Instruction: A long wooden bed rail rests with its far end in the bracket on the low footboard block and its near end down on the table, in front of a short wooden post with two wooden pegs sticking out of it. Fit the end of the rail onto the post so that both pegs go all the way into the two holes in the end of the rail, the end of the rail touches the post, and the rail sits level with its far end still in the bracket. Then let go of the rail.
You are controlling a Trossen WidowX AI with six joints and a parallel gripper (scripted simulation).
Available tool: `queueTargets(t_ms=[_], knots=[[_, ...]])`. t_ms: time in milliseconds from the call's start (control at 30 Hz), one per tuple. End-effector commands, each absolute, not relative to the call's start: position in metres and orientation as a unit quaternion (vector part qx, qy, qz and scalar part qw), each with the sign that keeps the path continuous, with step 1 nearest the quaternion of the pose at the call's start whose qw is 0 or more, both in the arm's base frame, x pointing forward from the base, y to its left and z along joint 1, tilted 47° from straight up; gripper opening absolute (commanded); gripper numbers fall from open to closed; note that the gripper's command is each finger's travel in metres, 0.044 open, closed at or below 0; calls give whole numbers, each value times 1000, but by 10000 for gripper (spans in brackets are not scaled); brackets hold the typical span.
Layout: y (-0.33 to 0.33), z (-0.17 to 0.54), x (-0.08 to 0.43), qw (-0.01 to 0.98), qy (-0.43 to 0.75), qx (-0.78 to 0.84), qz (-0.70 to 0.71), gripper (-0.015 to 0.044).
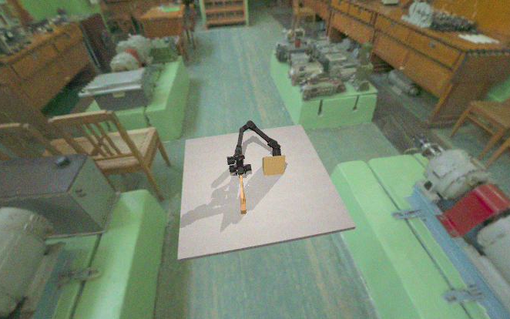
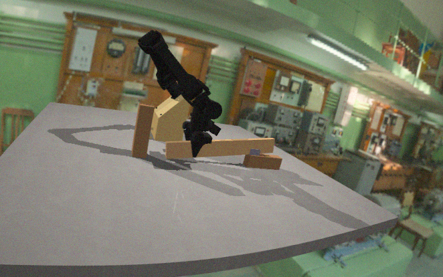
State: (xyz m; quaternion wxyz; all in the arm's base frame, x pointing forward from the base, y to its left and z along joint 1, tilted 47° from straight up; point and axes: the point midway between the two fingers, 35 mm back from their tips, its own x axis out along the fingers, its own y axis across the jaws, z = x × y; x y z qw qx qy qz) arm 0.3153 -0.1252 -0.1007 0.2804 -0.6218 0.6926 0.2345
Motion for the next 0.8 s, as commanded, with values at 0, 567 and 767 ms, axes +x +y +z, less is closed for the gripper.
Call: queueTargets(t_ms=[0,567,767], knots=[[-126,-101,315,278,693,-623,235,256],[-126,-101,315,278,693,-623,235,0],[-126,-101,315,278,693,-623,235,0]])
